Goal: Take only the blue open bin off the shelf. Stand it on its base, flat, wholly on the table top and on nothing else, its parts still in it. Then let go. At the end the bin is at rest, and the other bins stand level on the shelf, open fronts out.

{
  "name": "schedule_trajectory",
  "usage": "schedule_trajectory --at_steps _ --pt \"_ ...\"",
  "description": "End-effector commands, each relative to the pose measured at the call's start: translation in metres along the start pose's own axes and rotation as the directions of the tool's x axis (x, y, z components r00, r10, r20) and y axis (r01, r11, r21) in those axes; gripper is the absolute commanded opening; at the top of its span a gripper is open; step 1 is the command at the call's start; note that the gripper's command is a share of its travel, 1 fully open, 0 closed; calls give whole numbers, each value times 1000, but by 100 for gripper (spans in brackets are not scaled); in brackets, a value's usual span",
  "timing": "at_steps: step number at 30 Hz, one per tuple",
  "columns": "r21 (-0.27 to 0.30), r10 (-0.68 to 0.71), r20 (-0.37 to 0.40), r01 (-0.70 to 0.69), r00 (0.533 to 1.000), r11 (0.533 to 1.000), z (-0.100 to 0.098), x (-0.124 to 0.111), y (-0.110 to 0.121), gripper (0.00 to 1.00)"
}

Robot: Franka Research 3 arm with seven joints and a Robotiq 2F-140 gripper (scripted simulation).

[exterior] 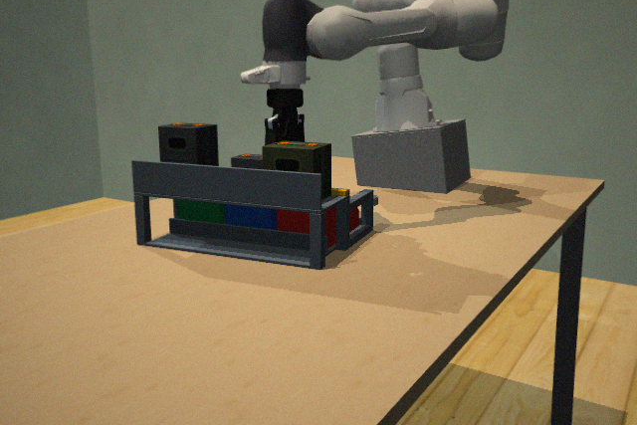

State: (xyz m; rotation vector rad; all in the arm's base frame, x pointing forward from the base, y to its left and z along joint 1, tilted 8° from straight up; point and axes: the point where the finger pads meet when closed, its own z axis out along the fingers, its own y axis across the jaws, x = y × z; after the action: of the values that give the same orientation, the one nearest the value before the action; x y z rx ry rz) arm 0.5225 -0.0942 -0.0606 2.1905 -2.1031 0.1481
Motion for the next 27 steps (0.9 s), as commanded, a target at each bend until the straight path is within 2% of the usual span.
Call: schedule_trajectory --at_steps 1,18,23,27 --pt "-2 -7 2 7 1000 1000 -1 -1 1 57" --pt "-2 -7 2 7 1000 1000 -2 -2 1 57" --pt "-2 -7 2 7 1000 1000 9 -1 0 57" --pt "-2 -7 2 7 1000 1000 9 -1 0 57"
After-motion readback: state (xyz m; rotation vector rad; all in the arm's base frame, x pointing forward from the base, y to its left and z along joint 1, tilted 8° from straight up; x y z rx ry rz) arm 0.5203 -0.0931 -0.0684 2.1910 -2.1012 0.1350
